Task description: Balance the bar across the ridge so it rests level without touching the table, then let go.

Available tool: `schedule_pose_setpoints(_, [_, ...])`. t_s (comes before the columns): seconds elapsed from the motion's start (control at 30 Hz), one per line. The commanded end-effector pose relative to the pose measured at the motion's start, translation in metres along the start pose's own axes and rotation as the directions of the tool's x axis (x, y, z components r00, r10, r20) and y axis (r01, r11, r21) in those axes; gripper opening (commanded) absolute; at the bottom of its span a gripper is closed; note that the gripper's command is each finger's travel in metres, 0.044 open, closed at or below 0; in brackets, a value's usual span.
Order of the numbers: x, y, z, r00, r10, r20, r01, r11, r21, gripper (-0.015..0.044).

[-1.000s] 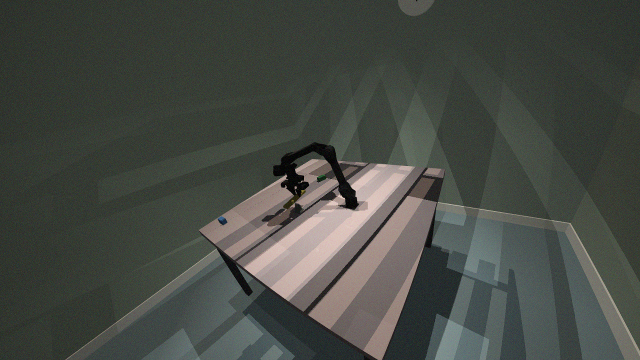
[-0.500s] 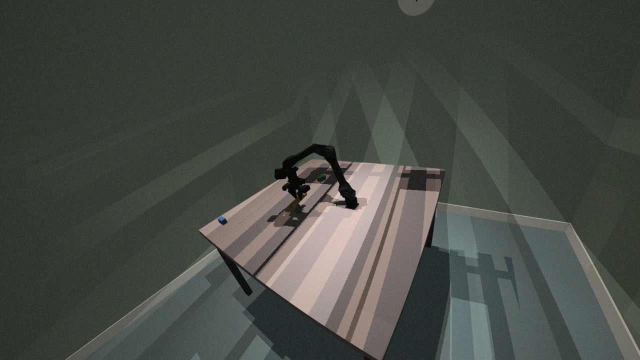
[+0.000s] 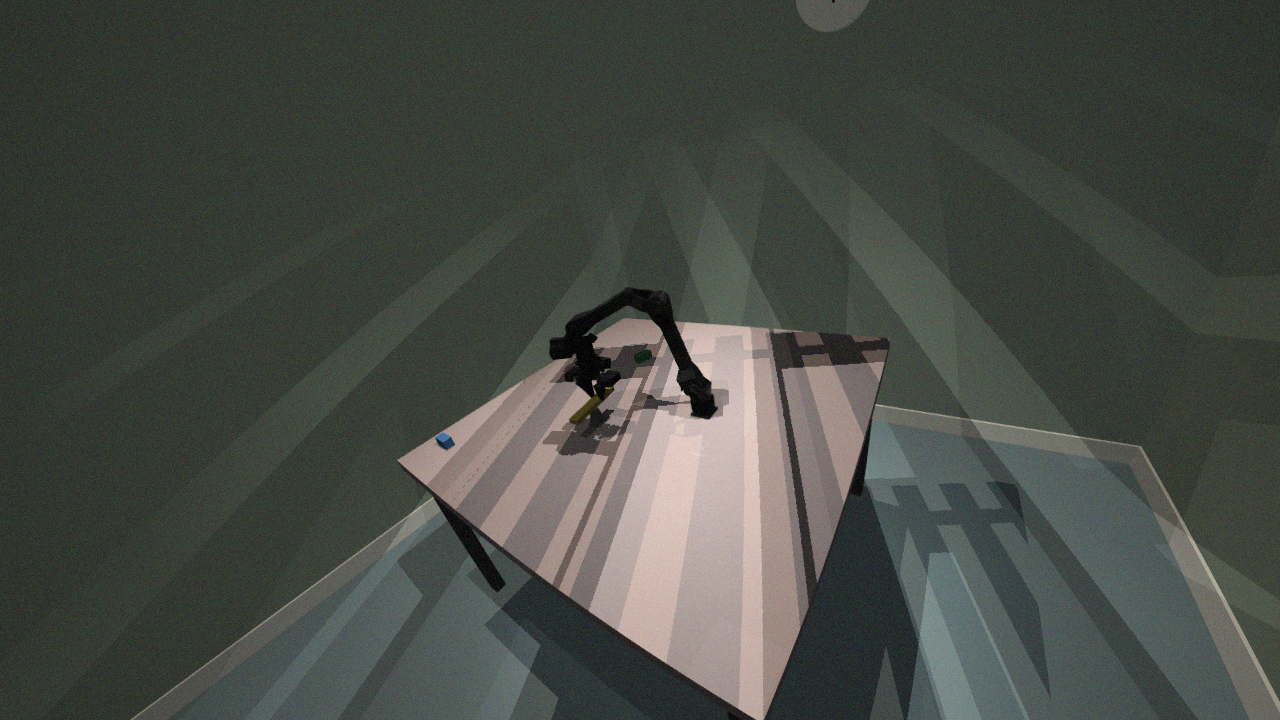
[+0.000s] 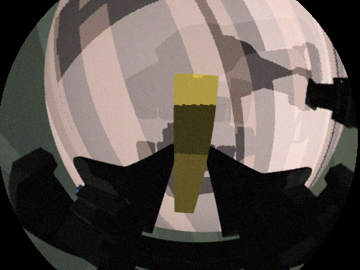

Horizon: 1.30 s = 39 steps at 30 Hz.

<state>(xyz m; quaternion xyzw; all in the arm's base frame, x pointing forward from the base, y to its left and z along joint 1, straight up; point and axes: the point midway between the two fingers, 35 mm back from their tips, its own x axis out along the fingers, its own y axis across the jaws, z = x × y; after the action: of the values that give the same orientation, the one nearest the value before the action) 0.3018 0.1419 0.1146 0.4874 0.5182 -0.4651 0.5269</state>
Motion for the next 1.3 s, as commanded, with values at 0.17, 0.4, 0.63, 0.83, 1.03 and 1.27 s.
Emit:
schedule_pose_setpoints(0.17, [0.0006, 0.0003, -0.0001, 1.000, 0.002, 0.000, -0.002, 1.000, 0.003, 0.0000])
schedule_pose_setpoints(0.4, [0.0012, 0.0003, -0.0001, 1.000, 0.002, 0.000, -0.002, 1.000, 0.003, 0.0000])
schedule_pose_setpoints(0.63, [0.0018, 0.0003, -0.0001, 1.000, 0.002, 0.000, -0.002, 1.000, 0.003, 0.0000])
schedule_pose_setpoints(0.83, [0.0023, 0.0002, -0.0001, 1.000, 0.002, 0.000, -0.002, 1.000, 0.003, 0.0000])
schedule_pose_setpoints(1.03, [0.0028, 0.0003, -0.0002, 1.000, 0.002, 0.000, -0.002, 1.000, 0.003, 0.0000])
schedule_pose_setpoints(1.27, [0.0033, 0.0002, -0.0002, 1.000, 0.002, 0.000, -0.002, 1.000, 0.003, 0.0000])
